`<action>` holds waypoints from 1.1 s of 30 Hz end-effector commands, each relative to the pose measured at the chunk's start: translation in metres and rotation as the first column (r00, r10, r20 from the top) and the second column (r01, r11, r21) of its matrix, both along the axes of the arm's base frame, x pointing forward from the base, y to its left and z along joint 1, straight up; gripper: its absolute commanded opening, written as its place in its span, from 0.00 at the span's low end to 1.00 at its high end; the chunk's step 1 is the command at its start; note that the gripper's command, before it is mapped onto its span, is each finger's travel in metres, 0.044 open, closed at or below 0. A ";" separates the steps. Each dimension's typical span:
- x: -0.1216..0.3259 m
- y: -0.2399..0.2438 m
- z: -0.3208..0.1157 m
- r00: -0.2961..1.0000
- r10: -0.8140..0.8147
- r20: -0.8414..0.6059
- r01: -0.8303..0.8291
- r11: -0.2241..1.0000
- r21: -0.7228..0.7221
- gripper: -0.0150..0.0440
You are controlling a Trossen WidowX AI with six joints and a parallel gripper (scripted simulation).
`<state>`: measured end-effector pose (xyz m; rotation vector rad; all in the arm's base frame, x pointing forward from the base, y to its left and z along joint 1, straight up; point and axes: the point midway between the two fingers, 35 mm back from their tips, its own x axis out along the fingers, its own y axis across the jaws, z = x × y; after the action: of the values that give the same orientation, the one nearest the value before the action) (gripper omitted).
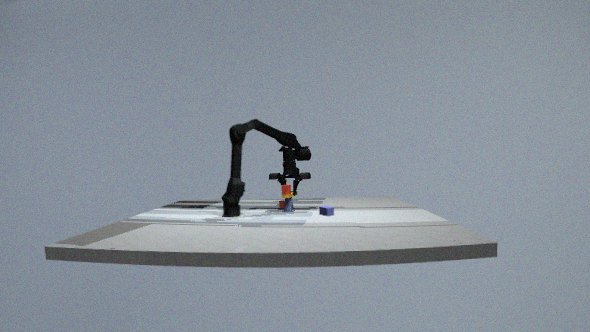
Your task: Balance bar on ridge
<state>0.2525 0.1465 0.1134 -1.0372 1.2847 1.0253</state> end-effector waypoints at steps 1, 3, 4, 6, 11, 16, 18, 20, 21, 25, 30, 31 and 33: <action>0.000 0.000 0.000 1.000 0.000 0.000 0.000 1.000 0.000 0.55; 0.000 0.000 0.000 1.000 0.000 0.000 0.000 1.000 0.000 0.55; 0.000 0.000 0.000 1.000 0.000 0.000 0.000 1.000 0.000 0.55; 0.000 0.000 0.000 1.000 0.000 0.000 0.000 1.000 0.000 0.57; 0.000 0.000 0.000 1.000 0.000 0.000 0.000 1.000 0.000 0.57; 0.000 0.000 0.000 1.000 0.000 0.000 0.000 1.000 0.000 0.57; 0.000 0.000 0.000 1.000 0.000 0.000 0.000 1.000 0.000 0.61; 0.000 0.000 0.000 1.000 0.000 0.000 0.000 1.000 0.000 0.70; 0.000 0.000 0.000 1.000 0.000 0.000 0.000 1.000 0.000 0.75; 0.000 0.000 0.000 1.000 0.000 0.000 0.000 1.000 0.000 0.92; 0.000 0.000 0.002 1.000 0.000 0.000 0.000 1.000 0.000 1.00; 0.001 0.001 0.007 1.000 0.000 0.000 0.000 1.000 0.000 1.00; 0.003 0.002 0.027 1.000 0.000 0.000 0.000 1.000 0.000 1.00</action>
<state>0.2498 0.1449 0.1191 -1.0382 1.3080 1.0318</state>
